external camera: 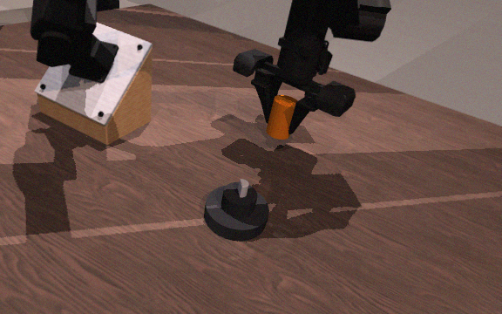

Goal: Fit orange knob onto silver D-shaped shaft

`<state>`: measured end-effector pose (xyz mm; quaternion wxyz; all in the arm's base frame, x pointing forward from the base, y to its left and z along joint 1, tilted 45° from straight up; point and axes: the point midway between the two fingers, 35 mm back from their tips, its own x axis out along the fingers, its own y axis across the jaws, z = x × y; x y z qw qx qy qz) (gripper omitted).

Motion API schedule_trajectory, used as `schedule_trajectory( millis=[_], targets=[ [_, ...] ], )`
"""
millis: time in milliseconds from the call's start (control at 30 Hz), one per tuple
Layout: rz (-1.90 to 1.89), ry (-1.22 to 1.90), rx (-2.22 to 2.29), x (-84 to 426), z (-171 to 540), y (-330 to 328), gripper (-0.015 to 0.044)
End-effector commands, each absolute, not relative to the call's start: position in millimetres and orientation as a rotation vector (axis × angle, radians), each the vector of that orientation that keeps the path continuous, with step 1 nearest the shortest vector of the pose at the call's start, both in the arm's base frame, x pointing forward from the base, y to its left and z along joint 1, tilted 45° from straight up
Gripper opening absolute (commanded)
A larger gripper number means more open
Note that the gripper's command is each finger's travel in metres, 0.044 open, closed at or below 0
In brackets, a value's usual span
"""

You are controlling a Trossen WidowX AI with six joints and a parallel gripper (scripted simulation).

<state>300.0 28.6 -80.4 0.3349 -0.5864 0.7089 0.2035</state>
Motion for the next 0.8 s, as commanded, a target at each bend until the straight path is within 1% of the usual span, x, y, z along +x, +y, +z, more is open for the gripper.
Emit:
schedule_trajectory(
  millis=[0, 767],
  targets=[
    [0.529, 1.84, -1.522, 304, -70, 41, 0.0],
    [0.526, 1.844, -1.521, 312, -18, 92, 0.0]
  ],
)
